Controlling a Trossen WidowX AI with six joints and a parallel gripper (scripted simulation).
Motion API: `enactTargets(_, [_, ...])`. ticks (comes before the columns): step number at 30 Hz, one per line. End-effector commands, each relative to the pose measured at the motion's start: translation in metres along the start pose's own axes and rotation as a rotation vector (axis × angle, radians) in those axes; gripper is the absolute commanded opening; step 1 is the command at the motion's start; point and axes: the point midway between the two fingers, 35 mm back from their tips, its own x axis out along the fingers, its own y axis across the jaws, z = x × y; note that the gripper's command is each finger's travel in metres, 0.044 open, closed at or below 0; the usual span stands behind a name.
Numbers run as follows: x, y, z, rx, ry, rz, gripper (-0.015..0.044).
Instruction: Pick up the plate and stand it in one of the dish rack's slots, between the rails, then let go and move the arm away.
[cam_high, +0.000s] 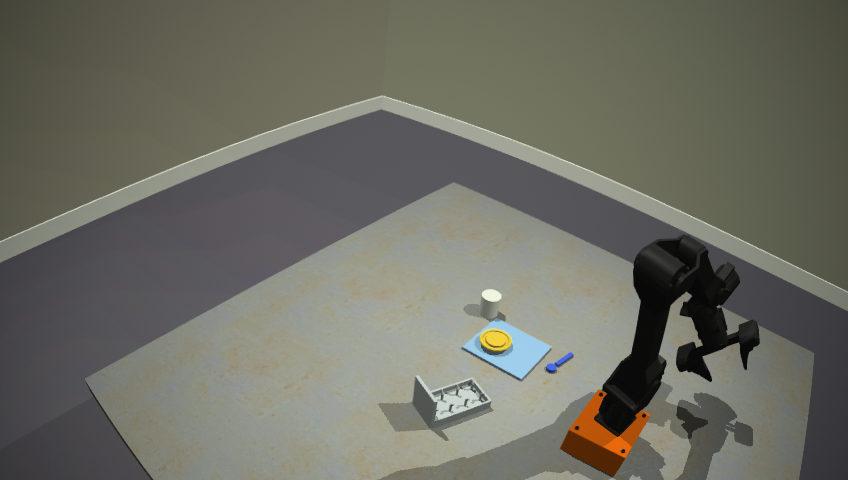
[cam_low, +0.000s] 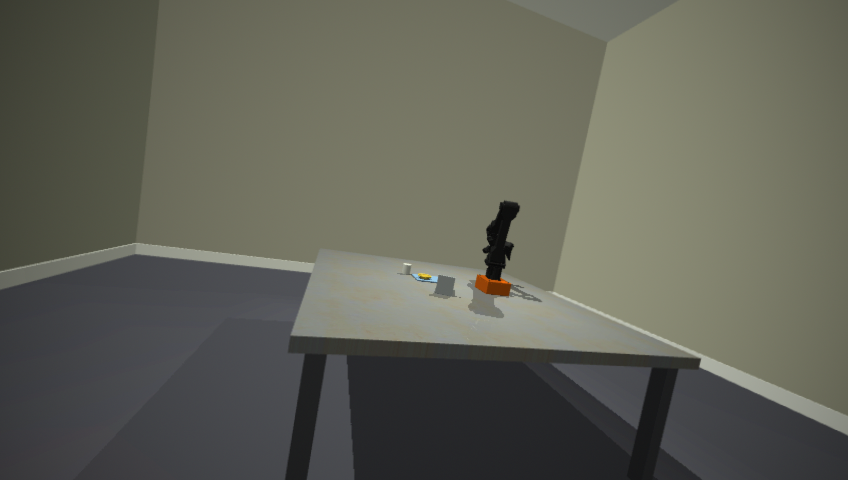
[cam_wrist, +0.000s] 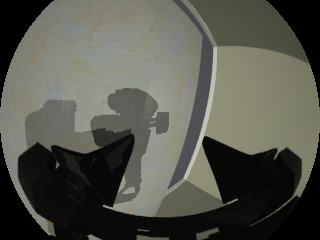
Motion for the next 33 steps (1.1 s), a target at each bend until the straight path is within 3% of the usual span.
enactTargets(1, [-0.001, 0.001, 0.001, -0.003, -0.004, 0.002, 0.0400])
enactTargets(19, [-0.096, 0.121, 0.117, -0.400, -0.348, 0.271, 0.0400])
enactTargets(33, [-0.195, 0.238, 0.118, -0.722, -0.486, 0.451, 0.0400])
